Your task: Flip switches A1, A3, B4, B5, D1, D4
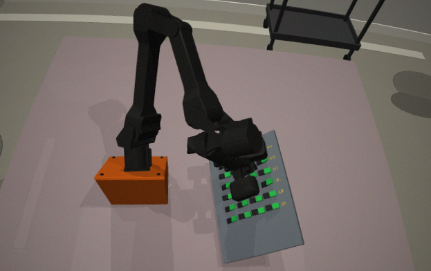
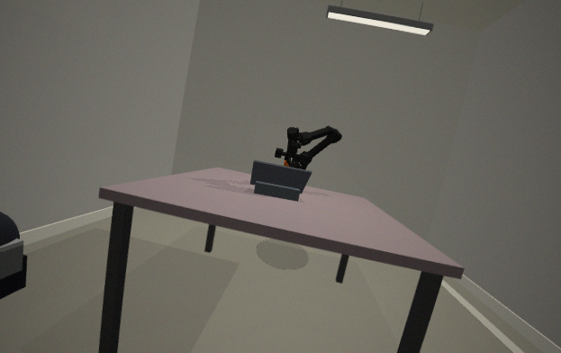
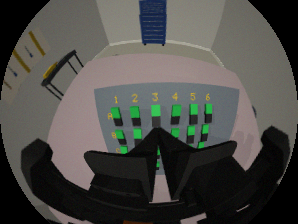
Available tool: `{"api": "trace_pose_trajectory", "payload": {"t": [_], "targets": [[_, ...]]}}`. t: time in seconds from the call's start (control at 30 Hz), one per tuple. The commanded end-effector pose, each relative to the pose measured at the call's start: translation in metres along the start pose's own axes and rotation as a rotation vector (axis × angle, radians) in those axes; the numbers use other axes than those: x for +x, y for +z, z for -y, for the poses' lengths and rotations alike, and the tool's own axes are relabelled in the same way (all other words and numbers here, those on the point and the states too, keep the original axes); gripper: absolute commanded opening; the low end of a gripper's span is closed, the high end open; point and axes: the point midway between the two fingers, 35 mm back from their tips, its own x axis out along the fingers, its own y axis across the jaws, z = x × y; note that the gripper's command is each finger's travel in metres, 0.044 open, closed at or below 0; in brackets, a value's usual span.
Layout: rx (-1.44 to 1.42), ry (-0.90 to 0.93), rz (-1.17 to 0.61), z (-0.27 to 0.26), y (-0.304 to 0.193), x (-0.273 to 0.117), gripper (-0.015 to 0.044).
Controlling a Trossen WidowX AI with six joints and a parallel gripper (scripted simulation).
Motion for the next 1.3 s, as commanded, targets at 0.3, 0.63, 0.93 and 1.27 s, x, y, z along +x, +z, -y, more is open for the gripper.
{"api": "trace_pose_trajectory", "payload": {"t": [0.3,0.63,0.93,1.27], "targets": [[0.014,-0.001,0.004,0.000,-0.004,0.017,0.0000],[0.014,-0.001,0.004,0.000,-0.004,0.030,0.0000],[0.014,-0.001,0.004,0.000,-0.004,0.030,0.0000],[0.014,-0.001,0.004,0.000,-0.004,0.030,0.0000]]}}
